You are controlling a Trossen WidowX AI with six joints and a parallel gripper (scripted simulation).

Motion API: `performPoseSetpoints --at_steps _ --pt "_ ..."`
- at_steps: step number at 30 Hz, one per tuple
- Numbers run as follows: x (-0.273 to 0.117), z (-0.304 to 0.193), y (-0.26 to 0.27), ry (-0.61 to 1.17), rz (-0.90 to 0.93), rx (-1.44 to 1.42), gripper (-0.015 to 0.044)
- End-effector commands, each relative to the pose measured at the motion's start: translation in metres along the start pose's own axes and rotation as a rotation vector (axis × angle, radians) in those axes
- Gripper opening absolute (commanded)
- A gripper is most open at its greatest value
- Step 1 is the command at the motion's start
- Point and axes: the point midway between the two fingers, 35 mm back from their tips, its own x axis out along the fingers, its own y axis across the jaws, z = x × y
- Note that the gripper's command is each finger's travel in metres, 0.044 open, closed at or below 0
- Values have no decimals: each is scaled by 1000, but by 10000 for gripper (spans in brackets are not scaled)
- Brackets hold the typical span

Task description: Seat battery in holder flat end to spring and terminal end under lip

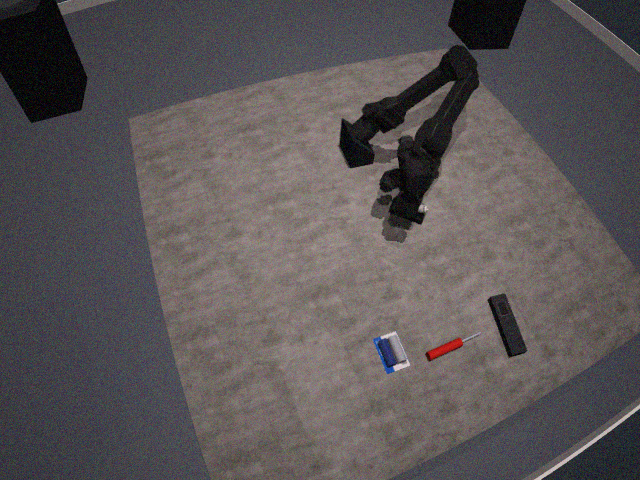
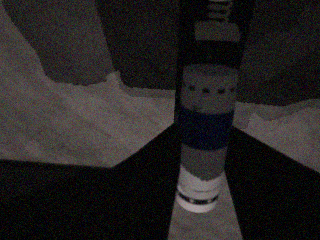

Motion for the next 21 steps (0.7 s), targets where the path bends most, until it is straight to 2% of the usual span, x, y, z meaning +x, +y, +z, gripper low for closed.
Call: performPoseSetpoints --at_steps 1,21 --pt "3 3 1 38 1 9 68" --pt "10 12 -1 184 10 12 68"
